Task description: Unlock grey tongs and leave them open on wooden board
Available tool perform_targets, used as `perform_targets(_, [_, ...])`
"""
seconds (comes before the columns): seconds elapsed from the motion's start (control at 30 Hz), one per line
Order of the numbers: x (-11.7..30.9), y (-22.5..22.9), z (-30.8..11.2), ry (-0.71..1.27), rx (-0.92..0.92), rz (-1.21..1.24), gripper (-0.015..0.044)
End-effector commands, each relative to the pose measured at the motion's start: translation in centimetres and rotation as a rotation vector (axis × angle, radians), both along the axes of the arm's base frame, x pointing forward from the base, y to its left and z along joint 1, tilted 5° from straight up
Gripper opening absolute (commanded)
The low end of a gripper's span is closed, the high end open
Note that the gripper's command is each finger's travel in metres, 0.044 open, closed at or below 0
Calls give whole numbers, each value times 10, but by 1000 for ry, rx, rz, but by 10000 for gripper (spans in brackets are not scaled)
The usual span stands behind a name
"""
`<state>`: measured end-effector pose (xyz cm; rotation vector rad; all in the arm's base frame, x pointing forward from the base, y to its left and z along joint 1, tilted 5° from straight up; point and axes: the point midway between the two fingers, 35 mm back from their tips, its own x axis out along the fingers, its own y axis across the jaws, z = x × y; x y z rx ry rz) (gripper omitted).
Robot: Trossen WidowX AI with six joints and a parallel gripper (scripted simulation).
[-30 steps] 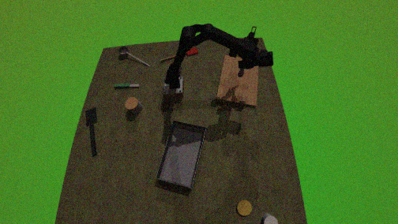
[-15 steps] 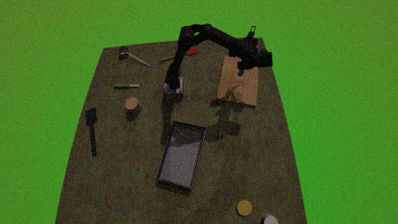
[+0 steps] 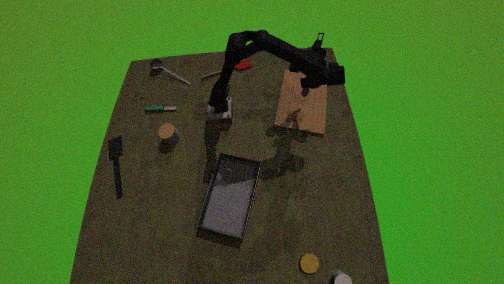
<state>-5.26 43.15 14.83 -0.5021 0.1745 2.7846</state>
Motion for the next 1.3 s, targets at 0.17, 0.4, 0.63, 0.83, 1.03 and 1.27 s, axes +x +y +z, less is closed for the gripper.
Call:
perform_targets(0.17, [-1, 0, 3, 6, 13, 4, -150])
perform_targets(0.4, [-6, 4, -3, -57, -29, 7, -150])
perform_targets(0.63, [-15, 11, -13, -193, -108, 13, -150])
perform_targets(0.83, [-21, 15, -22, -314, -170, 21, -150])
perform_targets(1.03, [-26, 17, -29, -438, -224, 29, -150])
perform_targets(1.27, [-30, 17, -34, -587, -278, 39, -150])
